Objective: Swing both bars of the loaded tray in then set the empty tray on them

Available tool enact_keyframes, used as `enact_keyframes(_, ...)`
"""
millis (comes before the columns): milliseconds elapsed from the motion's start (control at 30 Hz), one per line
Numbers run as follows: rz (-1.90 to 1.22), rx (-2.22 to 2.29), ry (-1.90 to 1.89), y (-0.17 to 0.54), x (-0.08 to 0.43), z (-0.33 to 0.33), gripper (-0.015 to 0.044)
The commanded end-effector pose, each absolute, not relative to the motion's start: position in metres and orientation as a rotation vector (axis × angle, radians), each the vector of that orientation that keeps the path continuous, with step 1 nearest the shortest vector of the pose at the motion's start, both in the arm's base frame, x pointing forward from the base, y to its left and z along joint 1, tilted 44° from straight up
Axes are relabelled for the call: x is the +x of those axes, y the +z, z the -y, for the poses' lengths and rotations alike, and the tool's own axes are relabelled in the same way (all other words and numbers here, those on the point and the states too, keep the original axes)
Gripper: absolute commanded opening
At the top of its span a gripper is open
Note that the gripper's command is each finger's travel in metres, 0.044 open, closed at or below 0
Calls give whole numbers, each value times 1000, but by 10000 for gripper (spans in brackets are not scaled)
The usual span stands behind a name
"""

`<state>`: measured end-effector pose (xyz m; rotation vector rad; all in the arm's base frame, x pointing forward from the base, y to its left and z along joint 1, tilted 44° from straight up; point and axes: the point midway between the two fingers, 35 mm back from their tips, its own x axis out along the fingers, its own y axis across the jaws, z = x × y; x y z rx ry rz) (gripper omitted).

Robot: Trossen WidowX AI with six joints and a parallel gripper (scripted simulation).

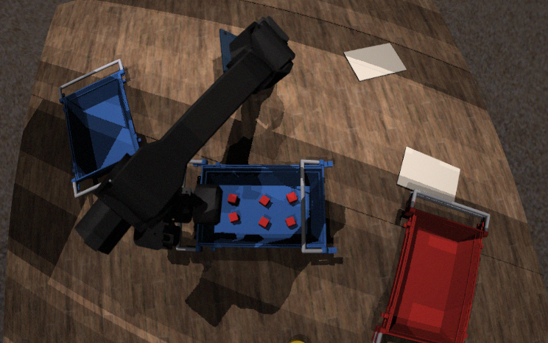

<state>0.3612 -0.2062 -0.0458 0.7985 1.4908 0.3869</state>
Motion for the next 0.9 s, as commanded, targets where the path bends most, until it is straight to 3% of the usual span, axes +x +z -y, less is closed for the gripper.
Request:
enact_keyframes(0, -1487, 766, 407, -53, 361, 211, 84)
enact_keyframes(867, -1486, 767, 409, -94, 366, 174, 84)
